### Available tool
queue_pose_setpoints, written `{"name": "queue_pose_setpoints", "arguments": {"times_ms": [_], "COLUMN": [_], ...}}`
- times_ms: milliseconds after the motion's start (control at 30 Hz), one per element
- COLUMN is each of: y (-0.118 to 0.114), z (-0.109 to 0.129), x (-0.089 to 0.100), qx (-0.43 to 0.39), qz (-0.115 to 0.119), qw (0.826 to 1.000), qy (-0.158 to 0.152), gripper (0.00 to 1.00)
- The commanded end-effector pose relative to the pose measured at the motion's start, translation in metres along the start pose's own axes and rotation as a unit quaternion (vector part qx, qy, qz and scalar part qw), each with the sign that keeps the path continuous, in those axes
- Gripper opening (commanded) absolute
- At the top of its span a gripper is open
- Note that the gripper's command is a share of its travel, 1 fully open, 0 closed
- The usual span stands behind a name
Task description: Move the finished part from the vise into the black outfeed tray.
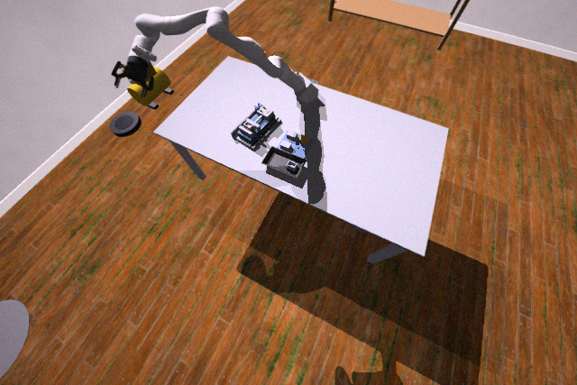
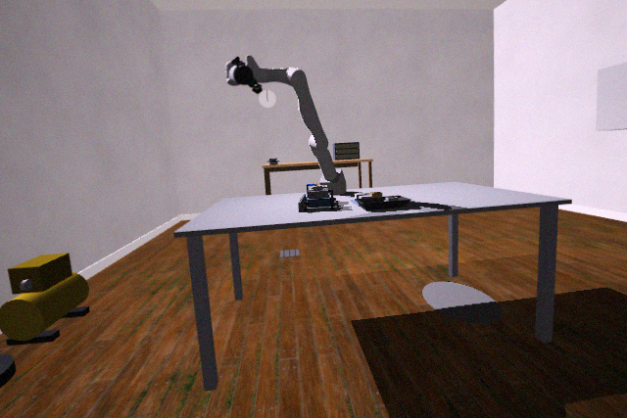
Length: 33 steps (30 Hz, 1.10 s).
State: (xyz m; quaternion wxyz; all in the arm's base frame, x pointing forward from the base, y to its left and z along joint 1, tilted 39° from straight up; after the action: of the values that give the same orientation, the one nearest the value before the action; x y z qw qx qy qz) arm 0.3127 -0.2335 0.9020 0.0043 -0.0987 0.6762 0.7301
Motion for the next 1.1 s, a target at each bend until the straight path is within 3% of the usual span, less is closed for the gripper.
{"name": "queue_pose_setpoints", "arguments": {"times_ms": [0, 533, 567, 900, 933, 1067], "y": [-0.002, -0.013, -0.025, -0.025, -0.038, -0.038], "z": [0.008, 0.012, 0.016, 0.016, 0.019, 0.019], "x": [-0.002, -0.006, -0.01, -0.01, -0.014, -0.014], "qx": [0.0, -0.004, -0.008, -0.008, -0.011, -0.011], "qz": [0.001, 0.011, 0.023, 0.023, 0.035, 0.035], "qw": [1.0, 1.0, 1.0, 1.0, 0.999, 0.999], "qy": [0.001, -0.009, -0.019, -0.019, -0.028, -0.028], "gripper": [1.0, 1.0, 1.0, 1.0, 1.0, 1.0]}}
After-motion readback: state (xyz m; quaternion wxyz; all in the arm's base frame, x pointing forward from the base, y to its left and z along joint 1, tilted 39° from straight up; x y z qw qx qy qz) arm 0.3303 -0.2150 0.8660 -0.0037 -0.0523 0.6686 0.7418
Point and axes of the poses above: the point where the finger pads meet when closed, its own x axis back along the fingers, its own y axis across the jaws, z = x × y, the point moved 4 cm from there along x, back along the fingers, and after that the axes turned 6 degrees about x, right-handed, at the moved point
